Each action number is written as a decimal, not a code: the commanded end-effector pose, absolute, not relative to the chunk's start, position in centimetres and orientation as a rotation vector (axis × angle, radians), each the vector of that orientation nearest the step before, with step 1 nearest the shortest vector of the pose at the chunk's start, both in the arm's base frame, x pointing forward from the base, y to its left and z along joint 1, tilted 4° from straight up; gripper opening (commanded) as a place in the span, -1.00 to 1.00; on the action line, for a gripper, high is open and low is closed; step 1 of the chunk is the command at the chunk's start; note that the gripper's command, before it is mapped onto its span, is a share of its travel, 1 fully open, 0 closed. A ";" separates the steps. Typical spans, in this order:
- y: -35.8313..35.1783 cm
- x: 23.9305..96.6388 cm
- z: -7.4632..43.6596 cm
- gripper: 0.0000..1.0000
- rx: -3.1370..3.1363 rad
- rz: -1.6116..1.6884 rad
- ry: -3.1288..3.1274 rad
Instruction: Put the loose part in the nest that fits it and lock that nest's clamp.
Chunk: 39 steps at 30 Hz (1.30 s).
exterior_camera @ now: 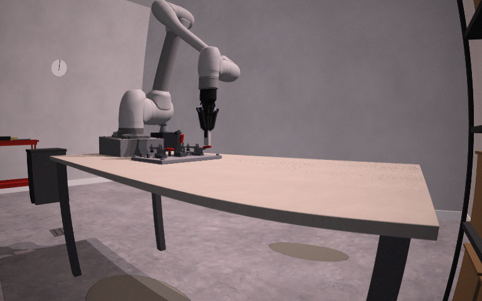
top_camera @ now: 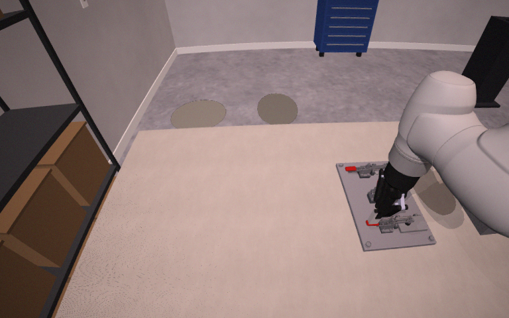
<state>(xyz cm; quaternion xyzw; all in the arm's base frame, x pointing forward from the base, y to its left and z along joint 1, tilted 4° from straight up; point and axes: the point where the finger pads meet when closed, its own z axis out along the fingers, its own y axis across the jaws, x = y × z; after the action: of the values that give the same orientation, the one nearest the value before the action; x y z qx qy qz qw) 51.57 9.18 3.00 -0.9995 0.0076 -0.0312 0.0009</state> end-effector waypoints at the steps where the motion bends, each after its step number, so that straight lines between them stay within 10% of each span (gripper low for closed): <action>1: 9.2 51.6 3.0 -0.80 -3.138 -0.098 0.024; 39: 9.2 51.6 2.6 -0.80 -3.138 -0.098 0.024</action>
<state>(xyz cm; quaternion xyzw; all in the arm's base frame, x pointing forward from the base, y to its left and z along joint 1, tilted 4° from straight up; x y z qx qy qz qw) 51.62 9.19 2.62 -0.9995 0.0076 -0.0315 0.0009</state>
